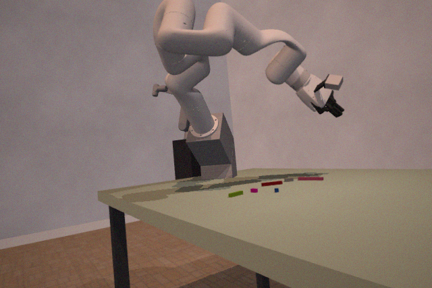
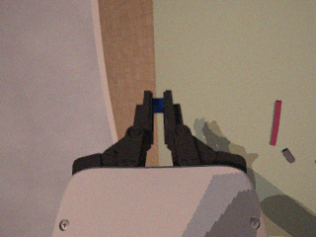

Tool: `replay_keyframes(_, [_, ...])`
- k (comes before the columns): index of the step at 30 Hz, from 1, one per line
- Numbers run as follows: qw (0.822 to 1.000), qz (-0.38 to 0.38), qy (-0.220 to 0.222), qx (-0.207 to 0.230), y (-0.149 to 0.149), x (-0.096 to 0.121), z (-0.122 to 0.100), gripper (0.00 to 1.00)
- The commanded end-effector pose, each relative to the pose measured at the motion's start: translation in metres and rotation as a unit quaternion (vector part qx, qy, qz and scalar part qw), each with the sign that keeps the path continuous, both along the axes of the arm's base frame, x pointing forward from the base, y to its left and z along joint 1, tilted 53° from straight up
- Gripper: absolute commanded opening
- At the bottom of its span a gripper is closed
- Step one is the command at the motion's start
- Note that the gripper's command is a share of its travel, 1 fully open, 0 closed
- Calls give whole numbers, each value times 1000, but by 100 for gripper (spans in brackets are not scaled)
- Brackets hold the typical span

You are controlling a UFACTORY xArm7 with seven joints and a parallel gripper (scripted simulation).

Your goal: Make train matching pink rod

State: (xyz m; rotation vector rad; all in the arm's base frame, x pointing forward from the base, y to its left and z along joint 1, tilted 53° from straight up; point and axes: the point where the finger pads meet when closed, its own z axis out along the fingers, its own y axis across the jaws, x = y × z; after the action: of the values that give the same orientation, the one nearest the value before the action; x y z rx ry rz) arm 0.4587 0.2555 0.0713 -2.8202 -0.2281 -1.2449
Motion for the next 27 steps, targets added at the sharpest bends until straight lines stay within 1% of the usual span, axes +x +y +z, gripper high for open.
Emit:
replay_keyframes(1, [997,-78,-6,25,-17,10,7,4])
replay_keyframes(7, [985,-167,-13,52,-42,18,12,4])
replay_keyframes(12, [968,-239,-21,73,-65,22,16,4])
replay_keyframes(14, [968,-239,-21,73,-65,22,16,4])
replay_keyframes(15, [956,-281,-27,84,-78,23,18,4])
replay_keyframes(19, [939,-329,-34,96,-95,22,20,4])
replay_keyframes(27, [889,-438,-54,121,-134,17,24,4])
